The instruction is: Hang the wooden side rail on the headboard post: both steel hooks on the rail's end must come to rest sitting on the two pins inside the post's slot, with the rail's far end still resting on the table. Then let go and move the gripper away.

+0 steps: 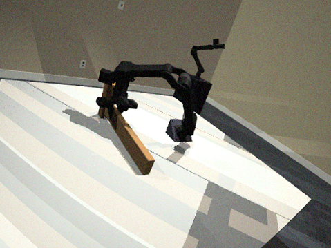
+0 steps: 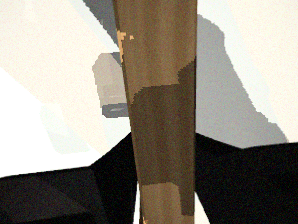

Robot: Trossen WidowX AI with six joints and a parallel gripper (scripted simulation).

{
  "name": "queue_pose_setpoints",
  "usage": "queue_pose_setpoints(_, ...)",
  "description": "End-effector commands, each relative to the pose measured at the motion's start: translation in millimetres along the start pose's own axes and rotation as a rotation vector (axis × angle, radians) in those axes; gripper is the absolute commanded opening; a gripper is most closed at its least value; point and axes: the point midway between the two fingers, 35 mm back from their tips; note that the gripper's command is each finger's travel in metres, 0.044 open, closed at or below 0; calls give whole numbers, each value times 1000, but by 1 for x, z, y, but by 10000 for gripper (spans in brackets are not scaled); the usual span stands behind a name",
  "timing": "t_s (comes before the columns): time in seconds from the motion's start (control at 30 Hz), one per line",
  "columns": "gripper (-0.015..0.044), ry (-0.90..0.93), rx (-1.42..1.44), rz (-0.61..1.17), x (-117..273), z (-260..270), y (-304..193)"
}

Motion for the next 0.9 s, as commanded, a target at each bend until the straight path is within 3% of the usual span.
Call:
queue_pose_setpoints(0.0, 0, -11, 0, 9, 5, 0, -4)
queue_pose_setpoints(0.87, 0, -11, 0, 9, 4, 1, -5)
Point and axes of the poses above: the point midway between the two fingers, 35 mm back from their tips, its own x axis back along the fingers, its own z axis across the jaws, y = z × x, and after that the axes turned 13 degrees about x, right-handed
